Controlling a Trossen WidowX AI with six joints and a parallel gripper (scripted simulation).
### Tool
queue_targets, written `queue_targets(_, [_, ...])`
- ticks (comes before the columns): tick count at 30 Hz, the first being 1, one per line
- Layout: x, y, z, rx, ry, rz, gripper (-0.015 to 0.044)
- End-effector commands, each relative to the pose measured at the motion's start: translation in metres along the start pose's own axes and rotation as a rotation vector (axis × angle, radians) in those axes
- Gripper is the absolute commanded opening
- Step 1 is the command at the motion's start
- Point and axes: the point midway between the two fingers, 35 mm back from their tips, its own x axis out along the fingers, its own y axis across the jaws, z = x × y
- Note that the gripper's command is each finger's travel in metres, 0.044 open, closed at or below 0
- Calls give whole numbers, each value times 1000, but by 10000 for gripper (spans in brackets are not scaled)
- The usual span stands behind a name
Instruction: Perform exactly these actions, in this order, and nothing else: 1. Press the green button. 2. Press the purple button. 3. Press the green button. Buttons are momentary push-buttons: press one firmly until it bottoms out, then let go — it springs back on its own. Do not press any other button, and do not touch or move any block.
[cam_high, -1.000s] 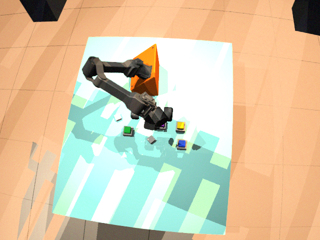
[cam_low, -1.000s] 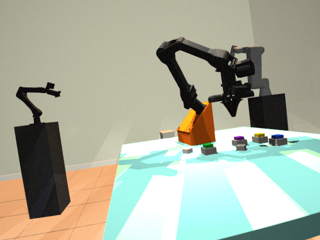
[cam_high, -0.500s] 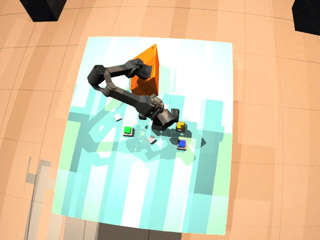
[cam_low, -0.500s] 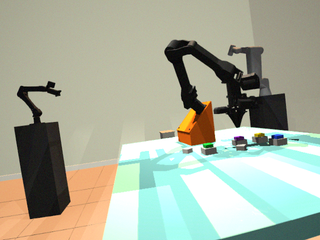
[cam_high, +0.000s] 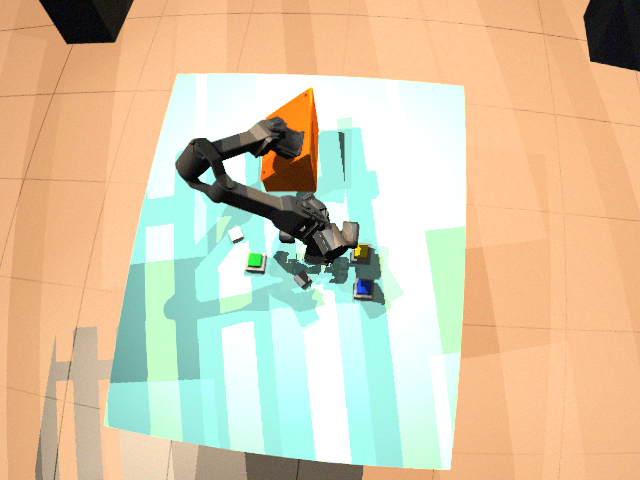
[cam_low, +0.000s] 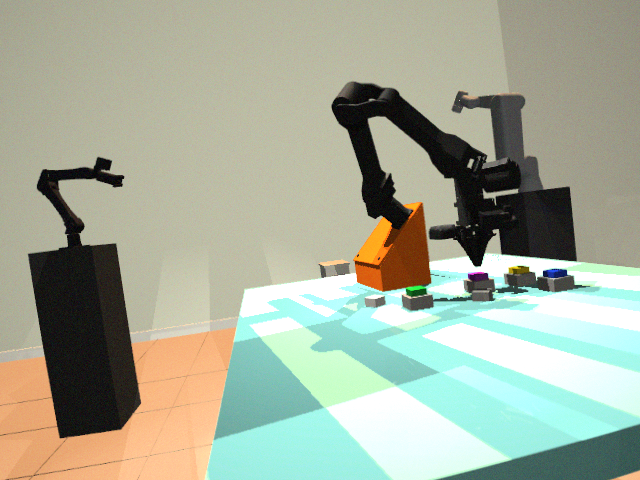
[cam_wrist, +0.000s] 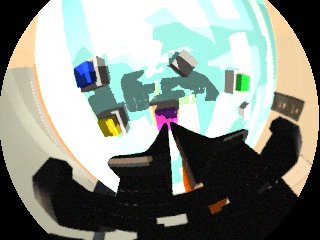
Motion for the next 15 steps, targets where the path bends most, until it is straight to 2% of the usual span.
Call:
queue_targets(1, [9,0,-2,-11,1,-8,20])
queue_targets(15, [23,-1,-2,-11,1,-11,20])
